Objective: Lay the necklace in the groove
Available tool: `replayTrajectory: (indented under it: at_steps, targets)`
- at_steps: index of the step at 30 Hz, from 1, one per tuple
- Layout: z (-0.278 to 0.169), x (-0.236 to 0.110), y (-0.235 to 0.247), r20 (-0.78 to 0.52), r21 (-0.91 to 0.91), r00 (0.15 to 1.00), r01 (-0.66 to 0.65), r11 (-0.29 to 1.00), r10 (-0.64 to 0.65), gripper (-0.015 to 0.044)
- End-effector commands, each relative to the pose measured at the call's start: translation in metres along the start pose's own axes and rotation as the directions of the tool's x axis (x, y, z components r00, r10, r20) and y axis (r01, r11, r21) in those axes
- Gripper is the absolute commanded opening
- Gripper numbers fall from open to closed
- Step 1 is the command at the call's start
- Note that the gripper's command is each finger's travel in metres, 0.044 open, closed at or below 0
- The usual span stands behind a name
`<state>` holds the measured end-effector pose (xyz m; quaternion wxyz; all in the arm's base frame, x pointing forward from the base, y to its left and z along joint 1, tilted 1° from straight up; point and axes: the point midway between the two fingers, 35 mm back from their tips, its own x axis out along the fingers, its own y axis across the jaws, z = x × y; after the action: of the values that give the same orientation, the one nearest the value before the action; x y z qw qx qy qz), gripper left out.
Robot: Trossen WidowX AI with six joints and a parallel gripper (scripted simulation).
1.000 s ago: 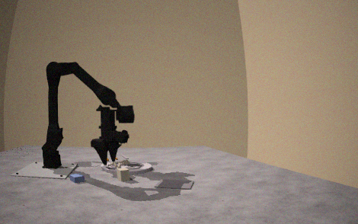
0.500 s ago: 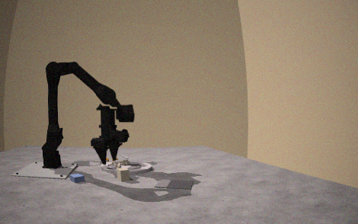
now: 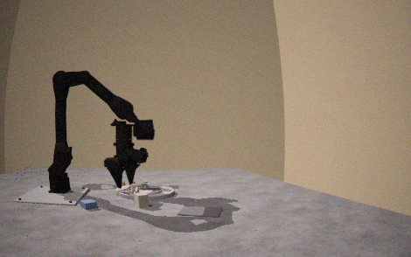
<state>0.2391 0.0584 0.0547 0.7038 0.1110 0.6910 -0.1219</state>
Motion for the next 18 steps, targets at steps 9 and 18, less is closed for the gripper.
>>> replayTrajectory:
  at_steps: [9,18]
  targets:
    - [0.011,-0.024,0.003,0.004,0.068,1.000,-0.003,0.998,0.003,0.0125]
    - [0.011,-0.019,0.004,0.009,0.062,1.000,-0.006,0.998,0.006,0.0120]
